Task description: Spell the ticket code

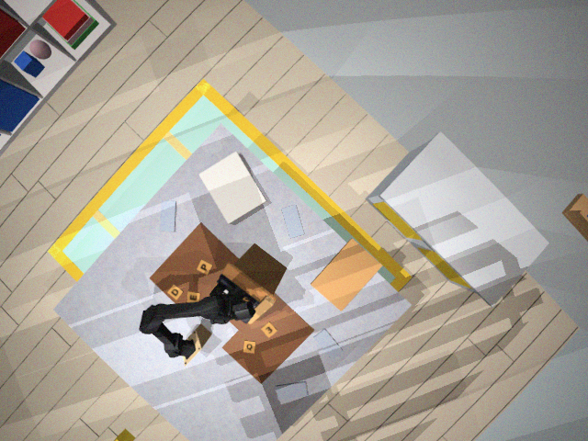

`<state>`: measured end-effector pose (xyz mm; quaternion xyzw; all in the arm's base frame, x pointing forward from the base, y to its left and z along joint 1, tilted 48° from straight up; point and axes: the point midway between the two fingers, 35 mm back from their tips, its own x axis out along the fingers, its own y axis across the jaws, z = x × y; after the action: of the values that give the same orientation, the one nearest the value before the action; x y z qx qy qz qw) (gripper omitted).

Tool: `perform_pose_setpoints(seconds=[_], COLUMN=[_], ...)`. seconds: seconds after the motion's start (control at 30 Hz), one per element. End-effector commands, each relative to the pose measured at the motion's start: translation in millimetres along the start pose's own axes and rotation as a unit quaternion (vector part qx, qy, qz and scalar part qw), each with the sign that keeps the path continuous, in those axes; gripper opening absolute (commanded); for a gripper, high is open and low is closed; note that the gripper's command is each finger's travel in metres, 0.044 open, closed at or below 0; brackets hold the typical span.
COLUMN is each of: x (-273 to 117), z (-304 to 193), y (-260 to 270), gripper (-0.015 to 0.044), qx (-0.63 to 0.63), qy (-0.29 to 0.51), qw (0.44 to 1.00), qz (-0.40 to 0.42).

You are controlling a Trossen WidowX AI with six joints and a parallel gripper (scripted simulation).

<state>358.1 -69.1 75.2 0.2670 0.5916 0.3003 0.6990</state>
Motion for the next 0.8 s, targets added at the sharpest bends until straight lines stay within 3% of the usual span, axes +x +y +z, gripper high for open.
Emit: perform_pose_setpoints(seconds=[0.0,0.77], x=[2.3,8.1], z=[2.3,6.6], y=[0.5,-0.3], gripper=[0.0,0.0], qx=[0.001,0.0], qy=[-0.002,-0.002], qw=[1.0,1.0], qz=[0.002,0.002])
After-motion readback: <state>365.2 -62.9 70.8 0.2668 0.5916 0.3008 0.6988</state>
